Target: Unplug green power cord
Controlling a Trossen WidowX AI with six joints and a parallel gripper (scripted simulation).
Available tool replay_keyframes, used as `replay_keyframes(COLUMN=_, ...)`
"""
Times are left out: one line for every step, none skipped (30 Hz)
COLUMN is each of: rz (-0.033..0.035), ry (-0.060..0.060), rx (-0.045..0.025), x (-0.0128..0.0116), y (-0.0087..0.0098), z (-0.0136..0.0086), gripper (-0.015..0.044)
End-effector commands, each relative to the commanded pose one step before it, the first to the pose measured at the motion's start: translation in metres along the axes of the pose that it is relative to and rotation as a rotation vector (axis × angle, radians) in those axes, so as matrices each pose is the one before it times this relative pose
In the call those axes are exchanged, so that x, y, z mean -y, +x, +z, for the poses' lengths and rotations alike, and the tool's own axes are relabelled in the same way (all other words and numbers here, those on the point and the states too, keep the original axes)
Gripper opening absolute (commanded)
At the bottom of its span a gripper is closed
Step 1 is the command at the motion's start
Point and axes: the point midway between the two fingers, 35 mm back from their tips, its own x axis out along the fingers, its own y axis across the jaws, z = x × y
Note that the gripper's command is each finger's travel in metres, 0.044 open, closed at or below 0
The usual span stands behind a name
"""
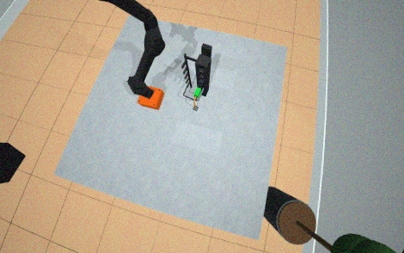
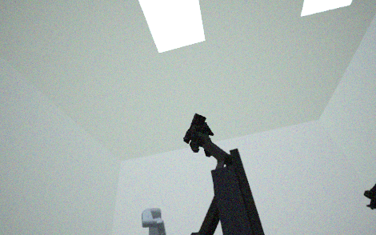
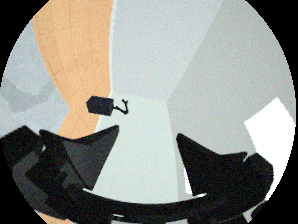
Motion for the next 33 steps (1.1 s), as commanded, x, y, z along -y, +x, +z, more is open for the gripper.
replay_keyframes(rz=-0.00253, ry=0.0042, rx=0.00828, x=0.00029, y=0.00038, z=0.00243, gripper=0.0374)
replay_keyframes(rz=-0.00728, ry=0.0127, rx=0.02504, x=0.00081, y=0.00105, z=0.00731, gripper=0.0347)
replay_keyframes(rz=-0.01106, ry=0.0215, rx=0.04236, x=0.0011, y=0.00156, z=0.01225, gripper=0.0321)
replay_keyframes(rz=-0.01147, ry=0.0264, rx=0.05192, x=0.00084, y=0.00169, z=0.01482, gripper=0.0295)
replay_keyframes(rz=-0.0094, ry=0.0269, rx=0.05287, x=0.00027, y=0.00155, z=0.0149, gripper=0.0269)
replay_keyframes(rz=-0.00728, ry=0.0274, rx=0.05371, x=-0.00029, y=0.00142, z=0.01495, gripper=0.0242)
replay_keyframes(rz=-0.0051, ry=0.0278, rx=0.05443, x=-0.00086, y=0.0013, z=0.01498, gripper=0.0216)
replay_keyframes(rz=-0.00286, ry=0.0283, rx=0.05504, x=-0.00143, y=0.00118, z=0.015, gripper=0.019)
replay_keyframes(rz=-0.00059, ry=0.0287, rx=0.05553, x=-0.002, y=0.00106, z=0.01499, gripper=0.0164)
replay_keyframes(rz=0.00172, ry=0.029, rx=0.0559, x=-0.00256, y=0.00095, z=0.01496, gripper=0.016)
replay_keyframes(rz=0.00642, ry=0.0343, rx=0.05344, x=-0.00348, y=0.00117, z=0.01549, gripper=0.016)
replay_keyframes(rz=0.00921, ry=0.0352, rx=0.05446, x=-0.00425, y=0.00106, z=0.01569, gripper=0.016)
replay_keyframes(rz=0.01191, ry=0.0354, rx=0.05425, x=-0.00496, y=0.00095, z=0.01555, gripper=0.016)
replay_keyframes(rz=0.01462, ry=0.0356, rx=0.05387, x=-0.00566, y=0.00084, z=0.01537, gripper=0.016)
replay_keyframes(rz=0.01732, ry=0.0357, rx=0.05333, x=-0.00636, y=0.00074, z=0.01516, gripper=0.016)
replay_keyframes(rz=0.01974, ry=0.0354, rx=0.05196, x=-0.00697, y=0.00065, z=0.01473, gripper=0.016)
replay_keyframes(rz=0.01893, ry=0.0303, rx=0.04373, x=-0.00652, y=0.00055, z=0.01236, gripper=0.016)
replay_keyframes(rz=0.02022, ry=0.0295, rx=0.04187, x=-0.00682, y=0.00049, z=0.01183, gripper=0.016)
replay_keyframes(rz=0.02159, ry=0.029, rx=0.04042, x=-0.00715, y=0.00044, z=0.01141, gripper=0.016)
replay_keyframes(rz=0.02312, ry=0.0288, rx=0.03935, x=-0.00754, y=0.00039, z=0.01112, gripper=0.016)
replay_keyframes(rz=0.02341, ry=0.0158, rx=0.03835, x=-0.00848, y=0.00006, z=0.01059, gripper=0.016)
replay_keyframes(rz=0.02495, ry=0.0161, rx=0.03874, x=-0.00895, y=-0.00001, z=0.0107, gripper=0.016)
replay_keyframes(rz=0.02467, ry=0.0152, rx=0.03633, x=-0.00878, y=-0.00005, z=0.01003, gripper=0.016)
replay_keyframes(rz=0.0184, ry=0.011, rx=0.02594, x=-0.00652, y=-0.00001, z=0.00715, gripper=0.016)
replay_keyframes(rz=0.01297, ry=0.0098, rx=0.01721, x=-0.00441, y=0.00009, z=0.00482, gripper=0.016)
replay_keyframes(rz=0.01317, ry=0.0129, rx=0.01618, x=-0.00421, y=0.00018, z=0.00465, gripper=0.016)
replay_keyframes(rz=0.01756, ry=0.0174, rx=0.02049, x=-0.00553, y=0.00023, z=0.00593, gripper=0.016)
replay_keyframes(rz=0.02264, ry=0.0216, rx=0.02492, x=-0.00708, y=0.00024, z=0.00725, gripper=0.016)
replay_keyframes(rz=0.02705, ry=0.0248, rx=0.02777, x=-0.00841, y=0.00024, z=0.00813, gripper=0.016)
replay_keyframes(rz=0.02929, ry=0.0258, rx=0.02787, x=-0.00908, y=0.00023, z=0.00821, gripper=0.016)
replay_keyframes(rz=0.03792, ry=0.0219, rx=0.03885, x=-0.01124, y=0.00013, z=0.01076, gripper=0.016)
replay_keyframes(rz=0.04362, ry=0.0241, rx=0.04115, x=-0.01287, y=0.00013, z=0.01151, gripper=0.016)
replay_keyframes(rz=0.04553, ry=0.0241, rx=0.03931, x=-0.0134, y=0.00018, z=0.0111, gripper=0.016)
